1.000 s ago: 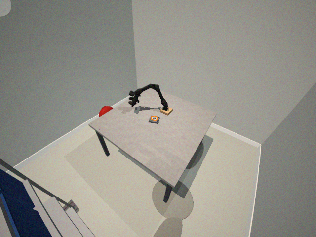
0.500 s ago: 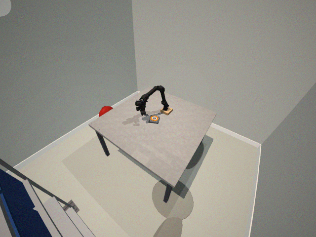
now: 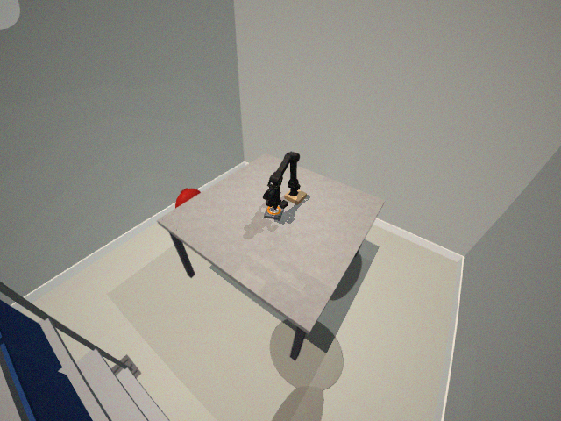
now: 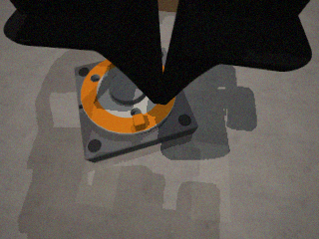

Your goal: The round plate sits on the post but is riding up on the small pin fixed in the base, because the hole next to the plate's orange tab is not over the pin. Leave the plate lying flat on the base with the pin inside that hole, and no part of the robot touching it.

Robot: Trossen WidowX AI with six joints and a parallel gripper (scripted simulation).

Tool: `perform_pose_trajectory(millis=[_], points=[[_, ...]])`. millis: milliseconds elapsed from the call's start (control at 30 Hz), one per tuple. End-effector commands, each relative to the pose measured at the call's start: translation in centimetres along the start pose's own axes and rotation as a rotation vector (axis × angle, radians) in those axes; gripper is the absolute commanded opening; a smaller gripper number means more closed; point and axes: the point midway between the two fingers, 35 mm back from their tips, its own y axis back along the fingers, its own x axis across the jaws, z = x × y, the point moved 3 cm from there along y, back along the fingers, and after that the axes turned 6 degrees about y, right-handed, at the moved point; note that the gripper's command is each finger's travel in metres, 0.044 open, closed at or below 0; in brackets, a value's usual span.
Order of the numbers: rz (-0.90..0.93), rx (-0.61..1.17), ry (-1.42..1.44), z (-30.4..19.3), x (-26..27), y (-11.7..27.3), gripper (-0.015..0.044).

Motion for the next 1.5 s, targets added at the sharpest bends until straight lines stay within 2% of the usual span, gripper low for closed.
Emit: perform_pose_trajectory(millis=[0,400,1467], points=[[-0.013,0.011,0.024,-0.4,0.0,0.1,0.0],[-0.013,0.012,0.024,-0.4,-0.1,-4.6,0.0],[-0.016,0.01,0.024,0.8,-3.5,-4.8,0.0]])
